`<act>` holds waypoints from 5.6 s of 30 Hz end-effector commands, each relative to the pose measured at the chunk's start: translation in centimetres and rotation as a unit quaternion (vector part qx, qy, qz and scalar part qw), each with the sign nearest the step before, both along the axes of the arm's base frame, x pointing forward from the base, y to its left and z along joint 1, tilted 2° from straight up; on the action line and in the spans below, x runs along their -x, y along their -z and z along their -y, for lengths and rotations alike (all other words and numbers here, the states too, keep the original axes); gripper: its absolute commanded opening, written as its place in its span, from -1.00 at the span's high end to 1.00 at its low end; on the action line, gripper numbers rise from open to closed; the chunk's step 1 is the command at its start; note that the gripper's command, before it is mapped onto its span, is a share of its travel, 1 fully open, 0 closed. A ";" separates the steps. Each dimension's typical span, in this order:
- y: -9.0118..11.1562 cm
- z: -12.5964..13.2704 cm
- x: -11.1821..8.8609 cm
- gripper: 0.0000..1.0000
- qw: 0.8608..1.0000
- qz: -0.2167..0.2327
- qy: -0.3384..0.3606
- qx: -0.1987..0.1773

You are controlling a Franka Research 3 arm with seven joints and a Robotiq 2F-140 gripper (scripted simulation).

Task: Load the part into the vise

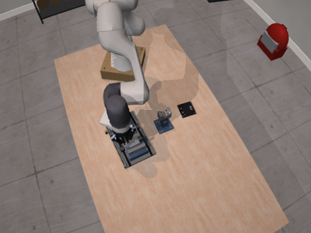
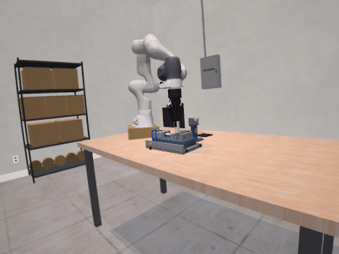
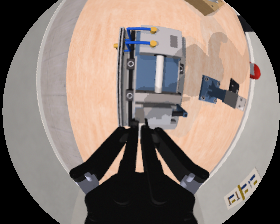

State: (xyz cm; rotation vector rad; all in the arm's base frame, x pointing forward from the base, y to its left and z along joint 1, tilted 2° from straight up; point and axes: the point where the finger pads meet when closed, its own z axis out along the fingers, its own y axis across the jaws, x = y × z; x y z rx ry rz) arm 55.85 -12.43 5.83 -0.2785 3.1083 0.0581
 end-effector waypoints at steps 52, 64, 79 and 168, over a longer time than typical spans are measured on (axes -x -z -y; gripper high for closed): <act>0.0 0.1 -0.1 1.00 1.000 0.001 0.002 0.000; 0.0 0.9 -0.2 1.00 1.000 0.001 0.002 0.000; 0.0 1.1 -0.3 1.00 1.000 0.001 0.002 0.000; -6.2 1.4 -0.2 1.00 1.000 0.001 0.002 0.000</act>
